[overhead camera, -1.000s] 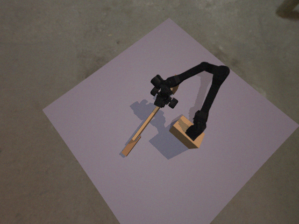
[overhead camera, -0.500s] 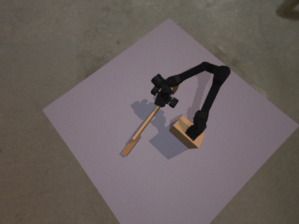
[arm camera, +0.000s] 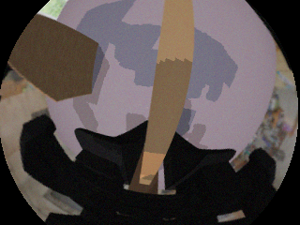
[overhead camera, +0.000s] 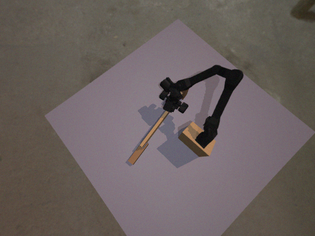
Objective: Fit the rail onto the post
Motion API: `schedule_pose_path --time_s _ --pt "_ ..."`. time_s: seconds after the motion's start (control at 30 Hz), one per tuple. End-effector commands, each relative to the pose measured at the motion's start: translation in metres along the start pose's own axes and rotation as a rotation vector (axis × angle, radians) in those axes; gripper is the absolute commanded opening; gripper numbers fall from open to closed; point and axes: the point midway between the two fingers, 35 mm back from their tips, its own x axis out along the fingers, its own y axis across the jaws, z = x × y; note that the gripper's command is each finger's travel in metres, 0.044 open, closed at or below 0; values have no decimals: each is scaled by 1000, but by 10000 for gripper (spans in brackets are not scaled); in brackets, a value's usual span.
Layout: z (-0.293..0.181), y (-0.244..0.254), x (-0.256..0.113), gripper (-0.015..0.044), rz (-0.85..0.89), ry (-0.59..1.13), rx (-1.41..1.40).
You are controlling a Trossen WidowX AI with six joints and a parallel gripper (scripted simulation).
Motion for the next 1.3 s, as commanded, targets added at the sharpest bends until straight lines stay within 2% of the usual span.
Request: schedule_pose_path --time_s 0.0,0.53,0.77,0.93,1.27 --pt "0 0 0 26 0 0 0" --pt "0 0 0 440 0 0 0" --pt "1 0 -1 440 0 0 0" --pt "30 0 -29 440 -2 1 -3" --pt "31 0 -30 440 -2 1 -3"
